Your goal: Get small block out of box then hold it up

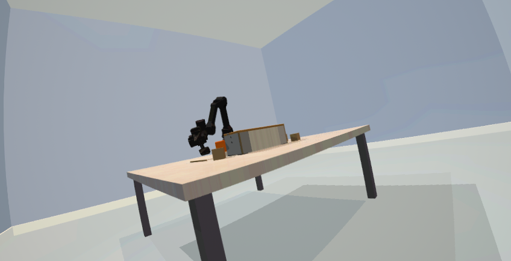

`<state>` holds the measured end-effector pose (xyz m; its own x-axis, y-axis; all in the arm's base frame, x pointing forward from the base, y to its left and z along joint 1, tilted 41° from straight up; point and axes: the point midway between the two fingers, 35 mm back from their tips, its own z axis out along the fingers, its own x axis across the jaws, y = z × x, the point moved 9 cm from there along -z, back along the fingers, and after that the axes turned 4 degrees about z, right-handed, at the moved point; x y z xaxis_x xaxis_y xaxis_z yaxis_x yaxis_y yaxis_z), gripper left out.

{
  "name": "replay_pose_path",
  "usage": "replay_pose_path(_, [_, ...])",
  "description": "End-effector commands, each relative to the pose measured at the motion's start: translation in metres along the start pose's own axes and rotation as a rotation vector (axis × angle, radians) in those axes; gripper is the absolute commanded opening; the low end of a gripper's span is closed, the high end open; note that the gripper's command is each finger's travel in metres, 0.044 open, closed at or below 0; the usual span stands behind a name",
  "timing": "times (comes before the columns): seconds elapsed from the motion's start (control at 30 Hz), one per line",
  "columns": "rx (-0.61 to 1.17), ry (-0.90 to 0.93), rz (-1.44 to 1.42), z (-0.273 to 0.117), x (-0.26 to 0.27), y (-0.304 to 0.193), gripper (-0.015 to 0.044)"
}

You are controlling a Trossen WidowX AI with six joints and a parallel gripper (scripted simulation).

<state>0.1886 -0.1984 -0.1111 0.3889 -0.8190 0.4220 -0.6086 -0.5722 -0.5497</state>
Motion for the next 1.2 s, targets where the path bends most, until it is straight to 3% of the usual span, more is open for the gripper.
replay_pose_path(0.0, [0.0, -0.002, -0.013, 0.001, 0.001, -0.001, 0.04])
replay_pose_path(0.4, [0.086, -0.198, -1.146, 0.023, 0.067, -0.112, 0.04])
replay_pose_path(0.87, [0.246, -0.269, -1.928, 0.006, 0.088, -0.206, 0.04])
replay_pose_path(1.17, [0.48, -0.311, -2.434, -0.02, 0.085, -0.266, 0.04])
